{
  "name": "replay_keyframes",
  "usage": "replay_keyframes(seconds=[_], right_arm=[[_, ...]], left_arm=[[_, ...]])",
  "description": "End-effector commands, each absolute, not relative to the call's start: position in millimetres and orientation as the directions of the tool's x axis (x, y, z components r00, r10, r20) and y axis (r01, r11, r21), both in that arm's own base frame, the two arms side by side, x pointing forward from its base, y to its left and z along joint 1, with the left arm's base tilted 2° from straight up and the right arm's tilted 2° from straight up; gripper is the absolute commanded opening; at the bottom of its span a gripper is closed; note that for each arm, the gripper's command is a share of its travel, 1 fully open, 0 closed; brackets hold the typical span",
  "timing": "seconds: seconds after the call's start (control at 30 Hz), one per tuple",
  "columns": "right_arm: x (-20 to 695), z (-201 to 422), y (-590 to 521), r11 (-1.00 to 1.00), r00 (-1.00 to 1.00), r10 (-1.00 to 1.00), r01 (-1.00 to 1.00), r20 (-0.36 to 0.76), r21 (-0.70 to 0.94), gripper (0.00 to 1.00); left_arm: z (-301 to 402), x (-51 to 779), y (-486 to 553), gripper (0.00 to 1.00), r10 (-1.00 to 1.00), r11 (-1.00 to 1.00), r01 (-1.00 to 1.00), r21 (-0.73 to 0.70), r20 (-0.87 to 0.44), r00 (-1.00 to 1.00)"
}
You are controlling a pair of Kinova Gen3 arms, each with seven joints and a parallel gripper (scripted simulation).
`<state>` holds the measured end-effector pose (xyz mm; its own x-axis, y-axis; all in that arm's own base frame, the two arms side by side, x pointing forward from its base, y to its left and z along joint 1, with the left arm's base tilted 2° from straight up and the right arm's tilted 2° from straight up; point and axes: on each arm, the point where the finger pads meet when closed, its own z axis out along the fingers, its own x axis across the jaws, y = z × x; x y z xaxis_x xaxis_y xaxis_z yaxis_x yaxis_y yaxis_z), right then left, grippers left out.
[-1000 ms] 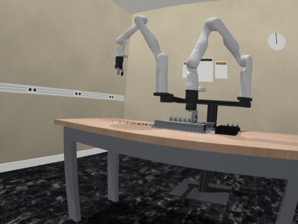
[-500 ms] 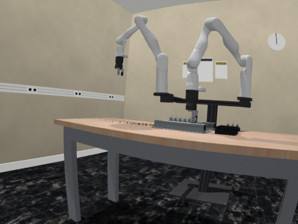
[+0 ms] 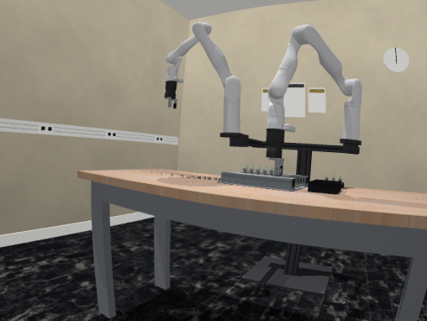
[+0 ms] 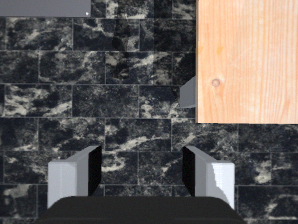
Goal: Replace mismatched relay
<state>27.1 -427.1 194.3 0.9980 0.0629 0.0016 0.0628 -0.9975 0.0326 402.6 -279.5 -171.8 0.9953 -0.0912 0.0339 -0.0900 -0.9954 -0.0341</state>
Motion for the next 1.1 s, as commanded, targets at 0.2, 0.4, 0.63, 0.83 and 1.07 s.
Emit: replay_keyframes(seconds=[0.2, 0.4, 0.63, 0.83, 1.07], right_arm=[[27.1, 195.0, -427.5, -0.997, 0.998, 0.063, 0.063, 0.002, 0.034, 1.0], [27.1, 195.0, -427.5, -0.997, 0.998, 0.063, 0.063, 0.002, 0.034, 1.0], [27.1, 195.0, -427.5, -0.997, 0.998, 0.063, 0.063, 0.002, 0.034, 1.0], [27.1, 195.0, -427.5, -0.997, 0.998, 0.063, 0.063, 0.002, 0.034, 1.0], [27.1, 195.0, -427.5, -0.997, 0.998, 0.063, 0.063, 0.002, 0.034, 1.0]], left_arm=[[-170.6, 403.3, -280.3, 0.0, -0.092, -0.995, -0.09, -0.033, 0.046, 0.995], [-170.6, 403.3, -280.3, 0.0, -0.091, -0.995, -0.09, -0.033, 0.044, 0.995], [-170.5, 403.5, -280.3, 0.0, -0.091, -0.995, -0.09, -0.033, 0.036, 0.995], [-170.5, 403.7, -280.3, 0.0, -0.091, -0.995, -0.09, -0.033, 0.03, 0.995], [-170.4, 403.9, -280.3, 0.0, -0.091, -0.995, -0.09, -0.033, 0.023, 0.996]])
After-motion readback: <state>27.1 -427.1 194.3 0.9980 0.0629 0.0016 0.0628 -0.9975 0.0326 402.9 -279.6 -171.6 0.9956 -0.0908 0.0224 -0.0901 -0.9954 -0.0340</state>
